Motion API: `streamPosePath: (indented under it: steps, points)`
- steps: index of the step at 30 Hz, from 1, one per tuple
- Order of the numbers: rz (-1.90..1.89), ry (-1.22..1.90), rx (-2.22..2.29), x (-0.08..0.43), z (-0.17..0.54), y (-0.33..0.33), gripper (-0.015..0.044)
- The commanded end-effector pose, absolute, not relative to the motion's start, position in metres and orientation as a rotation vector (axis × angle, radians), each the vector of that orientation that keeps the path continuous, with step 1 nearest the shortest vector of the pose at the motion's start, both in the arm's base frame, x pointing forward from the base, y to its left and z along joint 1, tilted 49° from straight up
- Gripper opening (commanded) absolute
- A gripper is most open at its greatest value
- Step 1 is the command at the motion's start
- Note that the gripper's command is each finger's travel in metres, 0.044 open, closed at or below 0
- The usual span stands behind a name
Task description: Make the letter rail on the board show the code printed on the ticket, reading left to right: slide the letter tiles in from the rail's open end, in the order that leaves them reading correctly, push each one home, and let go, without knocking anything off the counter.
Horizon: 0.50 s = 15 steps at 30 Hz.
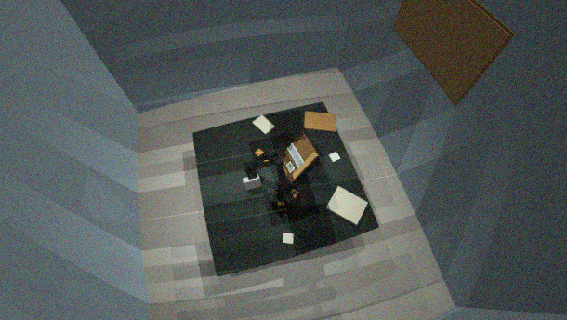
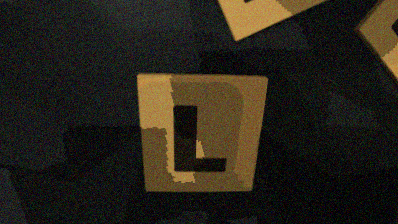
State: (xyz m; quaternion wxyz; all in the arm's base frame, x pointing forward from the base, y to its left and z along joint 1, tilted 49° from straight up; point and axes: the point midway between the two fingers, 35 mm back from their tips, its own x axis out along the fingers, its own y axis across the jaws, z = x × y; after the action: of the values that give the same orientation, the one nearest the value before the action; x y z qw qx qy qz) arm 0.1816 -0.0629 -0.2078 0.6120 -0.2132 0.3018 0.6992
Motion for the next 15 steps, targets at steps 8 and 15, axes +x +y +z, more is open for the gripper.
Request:
streamPosePath:
  steps: [8, 15]
  points:
    - [1.616, 0.695, -0.501, 0.1824, -0.2031, -0.0677, 0.0]
    - [1.616, 0.695, -0.501, 0.1827, -0.2004, -0.0701, 0.0]
